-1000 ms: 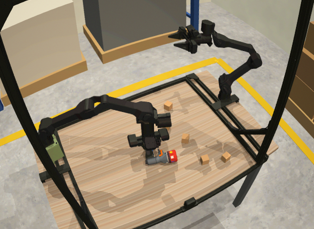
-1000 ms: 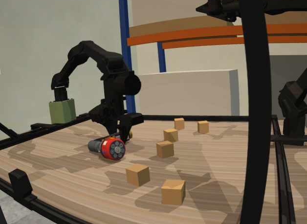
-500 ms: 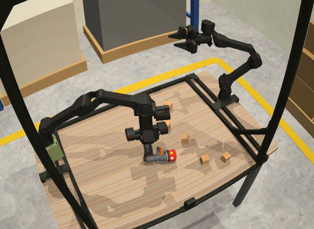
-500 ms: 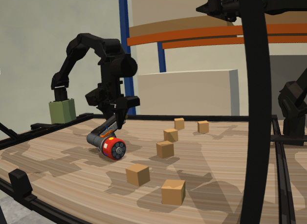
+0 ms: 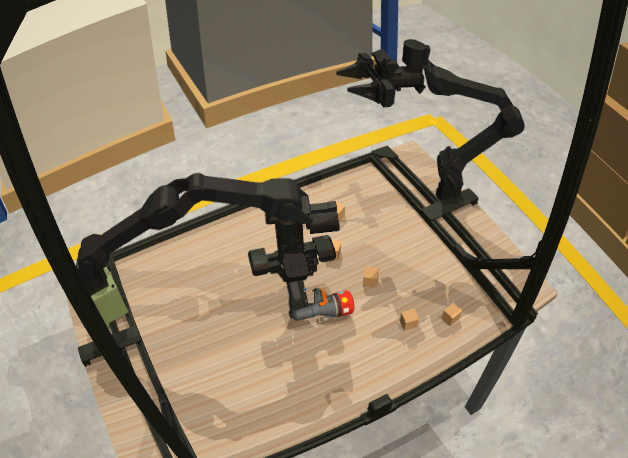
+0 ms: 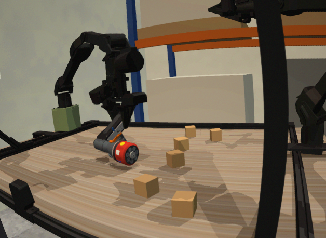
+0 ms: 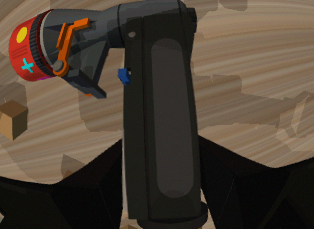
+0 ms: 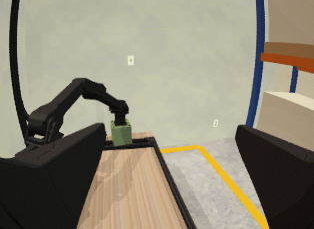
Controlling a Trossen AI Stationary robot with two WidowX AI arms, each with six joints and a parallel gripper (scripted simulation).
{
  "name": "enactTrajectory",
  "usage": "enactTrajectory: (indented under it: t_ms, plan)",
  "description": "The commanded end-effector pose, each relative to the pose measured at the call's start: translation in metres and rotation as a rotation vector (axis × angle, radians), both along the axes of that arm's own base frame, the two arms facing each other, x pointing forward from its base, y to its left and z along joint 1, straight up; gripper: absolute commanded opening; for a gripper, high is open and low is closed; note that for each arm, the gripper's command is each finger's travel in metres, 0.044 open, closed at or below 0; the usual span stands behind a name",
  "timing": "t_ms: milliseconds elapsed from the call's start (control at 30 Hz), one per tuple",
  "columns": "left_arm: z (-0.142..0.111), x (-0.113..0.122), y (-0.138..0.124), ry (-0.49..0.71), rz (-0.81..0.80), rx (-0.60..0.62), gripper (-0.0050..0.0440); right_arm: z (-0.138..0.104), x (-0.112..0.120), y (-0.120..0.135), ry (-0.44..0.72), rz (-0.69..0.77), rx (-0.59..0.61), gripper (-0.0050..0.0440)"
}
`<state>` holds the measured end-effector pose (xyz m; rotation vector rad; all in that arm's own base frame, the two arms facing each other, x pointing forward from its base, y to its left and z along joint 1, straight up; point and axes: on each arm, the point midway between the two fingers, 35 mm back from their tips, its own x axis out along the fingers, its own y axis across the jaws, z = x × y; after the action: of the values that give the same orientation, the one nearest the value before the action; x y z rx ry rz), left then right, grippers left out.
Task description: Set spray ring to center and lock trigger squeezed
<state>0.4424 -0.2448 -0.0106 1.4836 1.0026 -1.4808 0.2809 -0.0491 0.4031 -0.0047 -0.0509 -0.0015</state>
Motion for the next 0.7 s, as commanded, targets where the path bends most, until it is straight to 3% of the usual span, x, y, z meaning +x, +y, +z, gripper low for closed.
enactTrajectory:
  t_ms: [0, 533, 667]
  plan:
    - [0.0091, 0.0037, -0.0027, -0.021, 0.005, -0.013, 0.0, -0.0002, 0.0003, 0.0001, 0.001, 0.002, 0.005, 0.04]
    - [0.0091, 0.0037, -0.0027, -0.021, 0.009, -0.014, 0.0, -0.0002, 0.0003, 0.0001, 0.001, 0.002, 0.005, 0.04]
    - [0.0091, 0.0037, -0.0027, -0.02, 0.084, -0.014, 0.0, -0.0002, 0.0003, 0.0001, 0.001, 0.002, 0.005, 0.04]
